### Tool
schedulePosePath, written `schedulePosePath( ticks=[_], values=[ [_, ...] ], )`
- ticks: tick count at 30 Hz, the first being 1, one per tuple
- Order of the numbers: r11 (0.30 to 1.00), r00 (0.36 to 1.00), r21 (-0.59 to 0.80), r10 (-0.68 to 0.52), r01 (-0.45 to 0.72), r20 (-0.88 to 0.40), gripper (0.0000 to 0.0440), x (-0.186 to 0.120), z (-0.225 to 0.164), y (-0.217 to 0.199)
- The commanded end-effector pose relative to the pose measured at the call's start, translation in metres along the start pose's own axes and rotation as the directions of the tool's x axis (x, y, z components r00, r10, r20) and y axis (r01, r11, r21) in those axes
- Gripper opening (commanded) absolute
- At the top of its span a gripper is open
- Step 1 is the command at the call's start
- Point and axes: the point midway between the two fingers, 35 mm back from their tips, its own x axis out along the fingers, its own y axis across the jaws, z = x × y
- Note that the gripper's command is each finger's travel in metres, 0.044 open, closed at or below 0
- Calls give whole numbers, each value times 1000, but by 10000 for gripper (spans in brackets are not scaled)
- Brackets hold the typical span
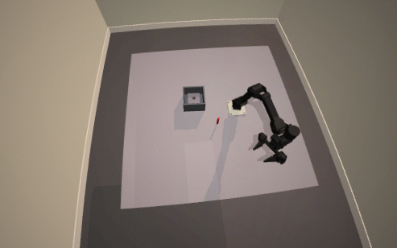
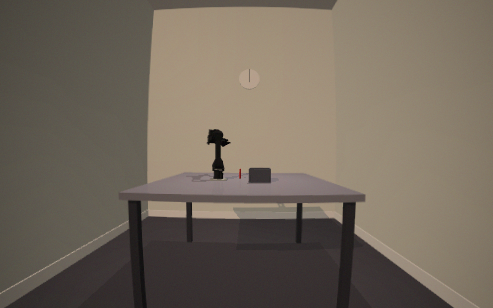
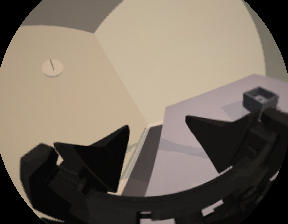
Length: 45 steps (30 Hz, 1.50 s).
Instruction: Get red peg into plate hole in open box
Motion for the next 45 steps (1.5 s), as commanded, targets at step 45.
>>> schedulePosePath(
  ticks=[45],
  values=[
    [882,701,219,-159,417,-695,440,138,29,-322]
  ],
)
